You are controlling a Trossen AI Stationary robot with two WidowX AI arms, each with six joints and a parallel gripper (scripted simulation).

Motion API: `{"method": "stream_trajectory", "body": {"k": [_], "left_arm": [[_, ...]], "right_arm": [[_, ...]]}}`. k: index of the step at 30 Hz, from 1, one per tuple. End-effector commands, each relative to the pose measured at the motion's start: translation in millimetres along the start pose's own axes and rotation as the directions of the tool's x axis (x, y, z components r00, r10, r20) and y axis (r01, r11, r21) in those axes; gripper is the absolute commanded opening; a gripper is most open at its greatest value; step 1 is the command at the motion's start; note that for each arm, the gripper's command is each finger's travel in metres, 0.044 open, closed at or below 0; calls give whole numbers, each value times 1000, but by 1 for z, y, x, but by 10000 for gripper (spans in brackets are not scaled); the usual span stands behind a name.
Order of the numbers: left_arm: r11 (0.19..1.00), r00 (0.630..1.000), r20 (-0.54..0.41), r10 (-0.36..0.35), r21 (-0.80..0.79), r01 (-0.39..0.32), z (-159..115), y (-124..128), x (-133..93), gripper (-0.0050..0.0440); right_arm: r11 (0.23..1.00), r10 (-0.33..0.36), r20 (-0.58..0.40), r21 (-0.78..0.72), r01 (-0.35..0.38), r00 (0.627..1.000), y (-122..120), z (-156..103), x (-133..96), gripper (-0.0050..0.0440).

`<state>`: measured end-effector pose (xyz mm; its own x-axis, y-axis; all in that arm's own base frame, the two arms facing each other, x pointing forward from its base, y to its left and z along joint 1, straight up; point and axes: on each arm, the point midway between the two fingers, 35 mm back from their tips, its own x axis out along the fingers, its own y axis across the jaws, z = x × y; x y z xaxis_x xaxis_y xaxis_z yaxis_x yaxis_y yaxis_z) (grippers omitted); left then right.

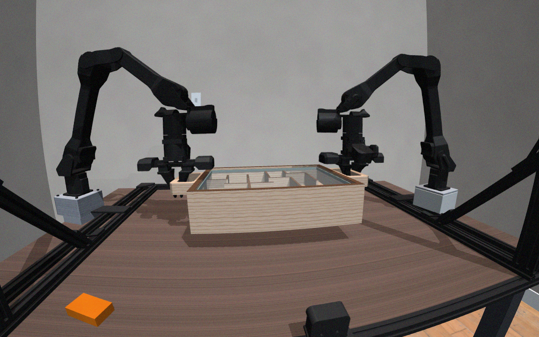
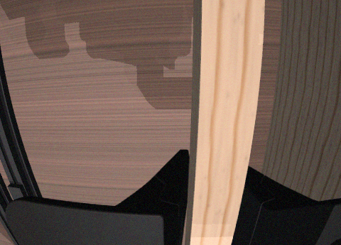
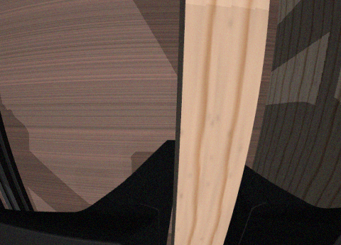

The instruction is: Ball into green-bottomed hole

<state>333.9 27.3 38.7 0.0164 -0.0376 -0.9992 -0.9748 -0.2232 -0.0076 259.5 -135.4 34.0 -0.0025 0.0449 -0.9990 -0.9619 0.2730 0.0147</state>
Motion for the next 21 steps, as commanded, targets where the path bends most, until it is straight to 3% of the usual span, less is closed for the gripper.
{"method": "stream_trajectory", "body": {"k": [1,14,21], "left_arm": [[1000,1000,-4,-21,3,21,0,3,2,20],[999,997,64,52,0,-52,-3,0,-13,20],[999,996,67,51,0,-51,-4,0,-13,20]], "right_arm": [[1000,14,1,2,-14,1000,-3,0,-6,20],[998,-59,-66,-1,59,996,-1,2,10,20],[998,-58,-69,-1,58,996,-1,2,9,20]]}}
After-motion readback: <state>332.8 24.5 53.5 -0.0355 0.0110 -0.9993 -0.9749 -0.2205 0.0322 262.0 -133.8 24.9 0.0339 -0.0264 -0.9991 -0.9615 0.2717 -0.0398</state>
